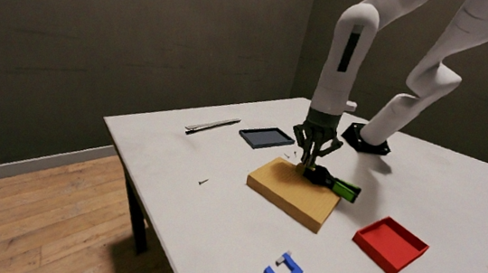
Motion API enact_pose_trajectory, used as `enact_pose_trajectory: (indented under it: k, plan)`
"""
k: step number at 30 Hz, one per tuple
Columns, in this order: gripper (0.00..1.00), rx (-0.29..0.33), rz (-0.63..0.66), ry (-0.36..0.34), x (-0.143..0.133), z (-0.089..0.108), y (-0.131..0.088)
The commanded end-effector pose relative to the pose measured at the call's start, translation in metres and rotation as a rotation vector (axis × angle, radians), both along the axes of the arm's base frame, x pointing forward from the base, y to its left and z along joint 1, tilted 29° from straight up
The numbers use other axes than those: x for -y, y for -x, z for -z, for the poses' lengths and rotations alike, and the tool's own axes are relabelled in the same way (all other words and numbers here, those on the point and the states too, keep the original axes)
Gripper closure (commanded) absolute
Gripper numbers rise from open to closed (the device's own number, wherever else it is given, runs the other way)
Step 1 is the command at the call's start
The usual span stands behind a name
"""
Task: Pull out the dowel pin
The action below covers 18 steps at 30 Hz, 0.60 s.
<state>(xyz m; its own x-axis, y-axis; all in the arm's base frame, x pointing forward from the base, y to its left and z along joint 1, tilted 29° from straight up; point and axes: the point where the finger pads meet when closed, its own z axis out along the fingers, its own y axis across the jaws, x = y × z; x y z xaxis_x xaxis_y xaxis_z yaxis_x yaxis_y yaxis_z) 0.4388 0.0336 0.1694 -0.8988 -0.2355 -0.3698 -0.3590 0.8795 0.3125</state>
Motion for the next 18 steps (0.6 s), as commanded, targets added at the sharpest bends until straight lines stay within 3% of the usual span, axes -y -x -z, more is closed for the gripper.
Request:
enact_pose_trajectory:
  k: [1,18]
  plan:
    - [0.9,0.005,-0.004,0.002,0.0001,-0.0001,0.0001]
    - [0.9,0.008,-0.011,0.004,0.0001,-0.0001,0.0001]
